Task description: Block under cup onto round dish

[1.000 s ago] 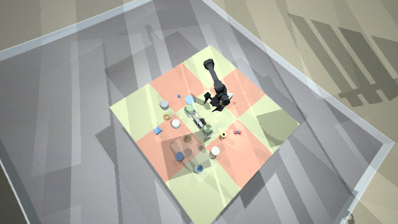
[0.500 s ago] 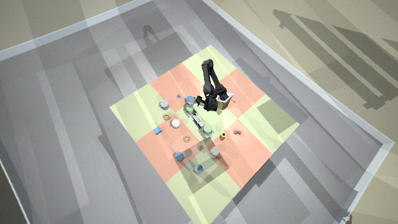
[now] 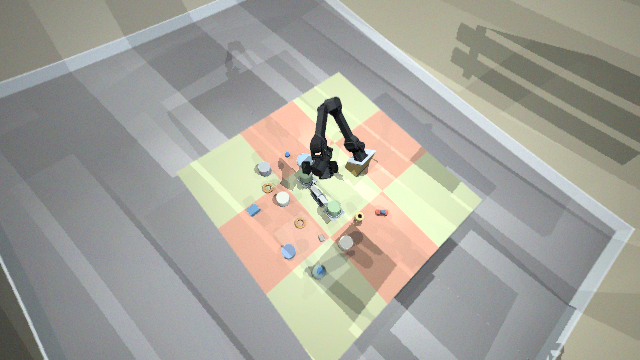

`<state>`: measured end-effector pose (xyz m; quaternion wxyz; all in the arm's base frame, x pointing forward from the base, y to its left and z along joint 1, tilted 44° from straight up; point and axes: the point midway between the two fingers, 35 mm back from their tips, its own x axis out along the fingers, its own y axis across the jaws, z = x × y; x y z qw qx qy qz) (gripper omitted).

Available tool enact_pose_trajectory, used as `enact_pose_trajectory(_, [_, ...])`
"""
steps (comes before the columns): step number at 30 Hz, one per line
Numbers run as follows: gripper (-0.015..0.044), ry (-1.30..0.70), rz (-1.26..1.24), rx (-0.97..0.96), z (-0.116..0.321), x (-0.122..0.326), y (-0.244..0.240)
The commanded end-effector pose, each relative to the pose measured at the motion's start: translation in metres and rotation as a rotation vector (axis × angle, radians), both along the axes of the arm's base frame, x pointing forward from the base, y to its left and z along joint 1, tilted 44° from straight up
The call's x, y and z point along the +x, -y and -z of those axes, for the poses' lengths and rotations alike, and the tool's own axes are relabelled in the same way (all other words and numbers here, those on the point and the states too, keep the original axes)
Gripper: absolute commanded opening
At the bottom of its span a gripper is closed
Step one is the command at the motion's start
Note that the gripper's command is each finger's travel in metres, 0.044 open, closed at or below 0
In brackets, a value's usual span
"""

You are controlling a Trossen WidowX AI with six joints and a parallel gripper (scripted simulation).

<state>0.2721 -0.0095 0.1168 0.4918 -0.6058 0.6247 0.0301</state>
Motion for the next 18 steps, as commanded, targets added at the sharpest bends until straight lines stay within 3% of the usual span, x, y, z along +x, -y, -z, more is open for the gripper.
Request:
enact_pose_trajectory(1, [0.044,-0.113,-0.044,-0.002,-0.004,0.007,0.015])
enact_pose_trajectory(13, [0.044,-0.45,-0.211,0.005,-0.016,0.02,0.071])
enact_pose_trajectory(18, [0.044,-0.467,-0.221,0.006,-0.016,0.021,0.074])
